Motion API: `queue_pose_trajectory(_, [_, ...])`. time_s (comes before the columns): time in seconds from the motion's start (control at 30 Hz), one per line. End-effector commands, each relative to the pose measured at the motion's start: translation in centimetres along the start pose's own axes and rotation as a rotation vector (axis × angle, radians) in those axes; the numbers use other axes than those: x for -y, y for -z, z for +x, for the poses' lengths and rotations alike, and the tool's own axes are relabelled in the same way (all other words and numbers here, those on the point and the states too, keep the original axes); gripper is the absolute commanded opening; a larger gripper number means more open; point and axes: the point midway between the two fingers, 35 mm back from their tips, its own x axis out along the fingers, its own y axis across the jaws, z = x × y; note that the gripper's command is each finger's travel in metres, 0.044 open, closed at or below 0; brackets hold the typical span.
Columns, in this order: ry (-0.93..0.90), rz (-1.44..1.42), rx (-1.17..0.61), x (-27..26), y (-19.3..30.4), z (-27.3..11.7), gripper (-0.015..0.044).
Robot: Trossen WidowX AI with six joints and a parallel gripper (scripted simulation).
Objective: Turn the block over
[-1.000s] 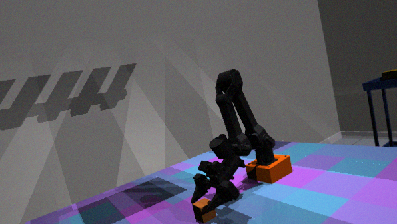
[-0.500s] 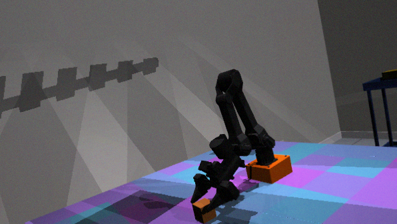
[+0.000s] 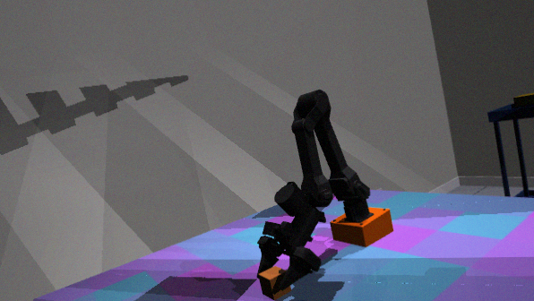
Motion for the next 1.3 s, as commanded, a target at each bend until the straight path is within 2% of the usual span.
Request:
queue_pose_trajectory(0.0, [-0.008,0.009,-0.088,-0.3,-2.0,0.1,0.044])
queue_pose_trajectory(0.13, [-0.008,0.01,-0.226,-0.2,-3.4,-1.5,0.044])
queue_pose_trajectory(0.37, [-0.005,0.014,-0.418,0.3,-5.1,-6.7,0.044])
queue_pose_trajectory(0.73, [-0.005,0.013,-0.44,0.2,-5.3,-6.5,0.044])
queue_pose_trajectory(1.17, [-0.008,0.01,-0.884,0.3,-8.7,-5.1,0.044])
queue_pose_trajectory(1.27, [-0.008,0.012,-0.934,0.3,-9.0,-5.0,0.044])
